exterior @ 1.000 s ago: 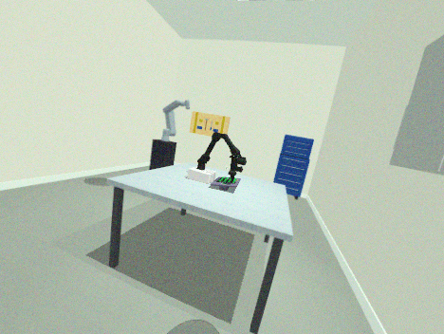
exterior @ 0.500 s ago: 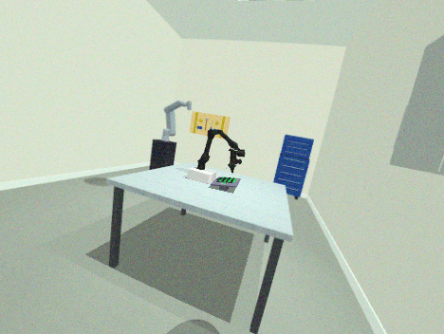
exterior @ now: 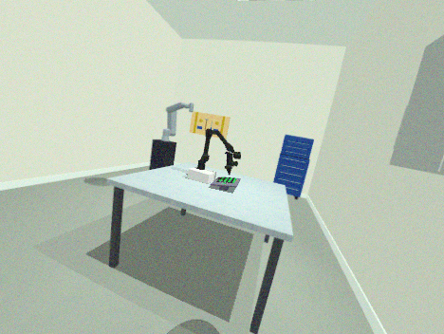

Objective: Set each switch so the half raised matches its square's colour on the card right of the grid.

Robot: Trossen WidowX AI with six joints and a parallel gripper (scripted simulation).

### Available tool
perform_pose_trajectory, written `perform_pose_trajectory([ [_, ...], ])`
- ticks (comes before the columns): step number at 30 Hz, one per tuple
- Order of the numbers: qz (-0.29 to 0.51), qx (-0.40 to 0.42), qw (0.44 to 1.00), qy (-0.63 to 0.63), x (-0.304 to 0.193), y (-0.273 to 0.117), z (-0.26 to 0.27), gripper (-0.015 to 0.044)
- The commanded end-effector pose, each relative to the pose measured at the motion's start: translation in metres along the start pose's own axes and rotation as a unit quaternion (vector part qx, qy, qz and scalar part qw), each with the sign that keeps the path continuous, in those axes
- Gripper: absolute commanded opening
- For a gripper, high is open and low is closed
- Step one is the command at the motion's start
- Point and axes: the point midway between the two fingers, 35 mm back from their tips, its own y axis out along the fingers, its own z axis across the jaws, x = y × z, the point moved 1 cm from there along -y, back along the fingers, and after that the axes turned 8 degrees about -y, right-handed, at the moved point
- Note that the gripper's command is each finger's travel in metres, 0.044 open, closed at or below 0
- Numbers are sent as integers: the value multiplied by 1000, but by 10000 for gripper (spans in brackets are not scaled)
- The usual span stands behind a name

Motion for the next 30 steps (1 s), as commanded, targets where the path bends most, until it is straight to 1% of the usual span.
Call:
perform_pose_trajectory([
  [1,-4,-2,1000,2,0,4,0,0],
  [4,-4,-2,1000,2,0,13,0,0],
  [18,-4,-2,1000,2,-1,27,0,0],
  [30,-4,-2,1000,2,-1,28,0,0],
])
